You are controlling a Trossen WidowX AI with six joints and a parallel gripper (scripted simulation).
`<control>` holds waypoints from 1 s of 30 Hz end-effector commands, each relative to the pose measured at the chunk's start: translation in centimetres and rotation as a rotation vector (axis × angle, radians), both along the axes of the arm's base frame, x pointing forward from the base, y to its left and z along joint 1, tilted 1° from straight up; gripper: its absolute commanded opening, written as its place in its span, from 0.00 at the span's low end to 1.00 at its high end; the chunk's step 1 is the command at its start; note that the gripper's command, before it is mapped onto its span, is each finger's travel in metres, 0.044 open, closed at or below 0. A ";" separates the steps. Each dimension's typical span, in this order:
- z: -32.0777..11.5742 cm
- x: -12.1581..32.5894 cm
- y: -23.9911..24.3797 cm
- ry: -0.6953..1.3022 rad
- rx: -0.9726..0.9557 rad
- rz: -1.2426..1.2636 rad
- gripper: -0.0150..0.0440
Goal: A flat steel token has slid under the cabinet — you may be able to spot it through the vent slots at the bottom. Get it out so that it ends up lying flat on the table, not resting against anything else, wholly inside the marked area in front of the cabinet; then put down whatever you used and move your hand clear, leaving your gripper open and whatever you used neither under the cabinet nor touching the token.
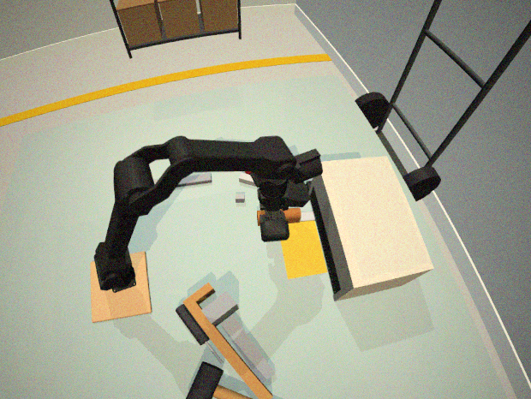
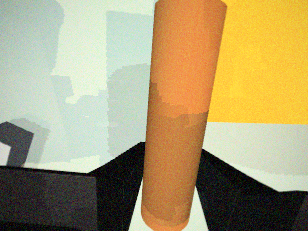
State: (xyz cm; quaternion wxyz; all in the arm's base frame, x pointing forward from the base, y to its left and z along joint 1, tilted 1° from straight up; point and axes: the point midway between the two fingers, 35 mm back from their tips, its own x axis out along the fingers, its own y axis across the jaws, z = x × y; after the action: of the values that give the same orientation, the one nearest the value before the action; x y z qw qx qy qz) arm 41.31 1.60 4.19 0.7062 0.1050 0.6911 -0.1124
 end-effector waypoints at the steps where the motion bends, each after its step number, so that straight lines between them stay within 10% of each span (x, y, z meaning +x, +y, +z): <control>1: 0.1 0.5 -0.2 -0.006 -0.002 0.004 0.25; 30: 0.0 0.3 -2.6 -0.006 -0.004 0.004 0.25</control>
State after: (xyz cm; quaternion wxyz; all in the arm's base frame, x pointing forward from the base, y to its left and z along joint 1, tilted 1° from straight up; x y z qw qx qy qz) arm 41.72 -0.24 4.25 0.7076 0.1062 0.6903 -0.1076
